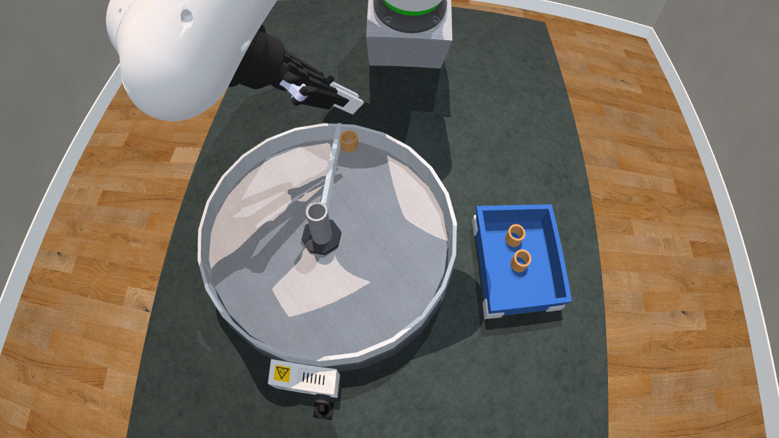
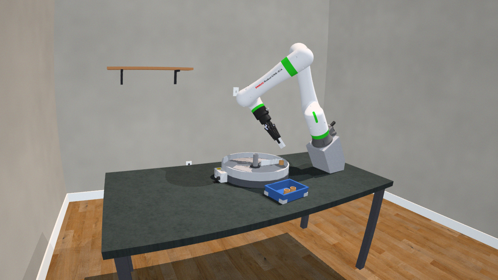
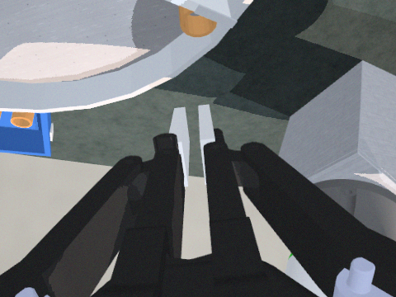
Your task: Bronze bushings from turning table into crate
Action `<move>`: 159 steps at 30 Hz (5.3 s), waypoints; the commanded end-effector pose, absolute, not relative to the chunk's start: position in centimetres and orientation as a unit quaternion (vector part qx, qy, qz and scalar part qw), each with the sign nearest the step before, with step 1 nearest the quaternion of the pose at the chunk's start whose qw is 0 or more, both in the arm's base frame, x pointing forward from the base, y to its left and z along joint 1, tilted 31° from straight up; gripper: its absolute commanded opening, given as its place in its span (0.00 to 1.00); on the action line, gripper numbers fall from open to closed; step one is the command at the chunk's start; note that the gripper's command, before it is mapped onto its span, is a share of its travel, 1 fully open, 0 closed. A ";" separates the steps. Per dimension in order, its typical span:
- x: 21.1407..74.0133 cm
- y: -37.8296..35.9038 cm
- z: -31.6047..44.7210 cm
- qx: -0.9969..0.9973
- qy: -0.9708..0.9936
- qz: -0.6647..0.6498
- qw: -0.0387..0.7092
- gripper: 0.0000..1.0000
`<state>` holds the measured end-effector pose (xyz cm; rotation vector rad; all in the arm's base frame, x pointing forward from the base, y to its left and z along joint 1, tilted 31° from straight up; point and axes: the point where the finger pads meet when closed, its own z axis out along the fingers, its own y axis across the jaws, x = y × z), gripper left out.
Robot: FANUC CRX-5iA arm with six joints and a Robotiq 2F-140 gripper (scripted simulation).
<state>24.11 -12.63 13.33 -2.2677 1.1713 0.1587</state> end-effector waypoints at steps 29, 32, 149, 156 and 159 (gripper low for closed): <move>24.1 -12.6 13.3 -0.849 0.439 0.059 0.288 0.06; 24.1 -12.6 13.3 -0.849 0.439 0.059 0.288 0.06; 28.3 -13.0 6.3 -0.849 0.439 0.059 0.288 0.06; 28.3 -13.0 6.3 -0.849 0.439 0.059 0.288 0.06; 28.3 -13.0 6.3 -0.849 0.439 0.059 0.288 0.06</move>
